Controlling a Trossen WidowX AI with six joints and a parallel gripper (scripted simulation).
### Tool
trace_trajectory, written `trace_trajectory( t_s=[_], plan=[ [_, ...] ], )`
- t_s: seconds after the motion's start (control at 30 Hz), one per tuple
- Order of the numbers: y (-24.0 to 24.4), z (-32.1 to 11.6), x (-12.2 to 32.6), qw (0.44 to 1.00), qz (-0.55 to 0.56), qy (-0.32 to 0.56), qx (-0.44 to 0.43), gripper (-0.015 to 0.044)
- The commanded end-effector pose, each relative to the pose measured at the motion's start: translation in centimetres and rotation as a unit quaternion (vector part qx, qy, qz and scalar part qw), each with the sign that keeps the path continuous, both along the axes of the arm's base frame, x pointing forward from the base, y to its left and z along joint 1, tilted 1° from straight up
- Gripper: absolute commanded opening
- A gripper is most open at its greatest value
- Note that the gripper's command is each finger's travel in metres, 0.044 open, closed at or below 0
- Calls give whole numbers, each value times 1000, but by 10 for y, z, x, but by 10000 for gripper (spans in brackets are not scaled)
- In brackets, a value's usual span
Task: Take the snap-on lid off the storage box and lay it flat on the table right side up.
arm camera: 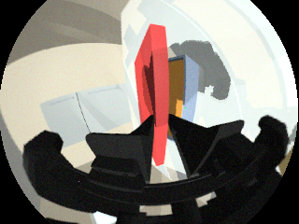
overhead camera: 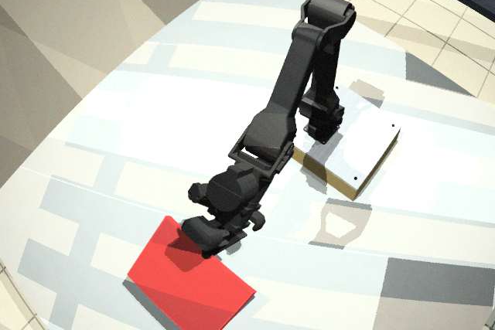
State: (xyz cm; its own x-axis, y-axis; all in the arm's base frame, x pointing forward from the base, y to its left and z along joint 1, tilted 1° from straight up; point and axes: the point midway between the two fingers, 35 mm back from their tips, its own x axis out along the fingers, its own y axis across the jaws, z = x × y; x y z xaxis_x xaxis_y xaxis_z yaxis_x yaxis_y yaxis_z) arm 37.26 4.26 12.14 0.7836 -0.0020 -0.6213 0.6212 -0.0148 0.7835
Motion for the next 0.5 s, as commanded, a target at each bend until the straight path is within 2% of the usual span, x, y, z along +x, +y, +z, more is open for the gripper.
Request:
trace_trajectory(
  t_s=[0.0,0.47],
  plan=[
    [1,11,2,1000,3,-7,1,0],
    [0,30,2,1000,3,-7,1,0]
  ],
)
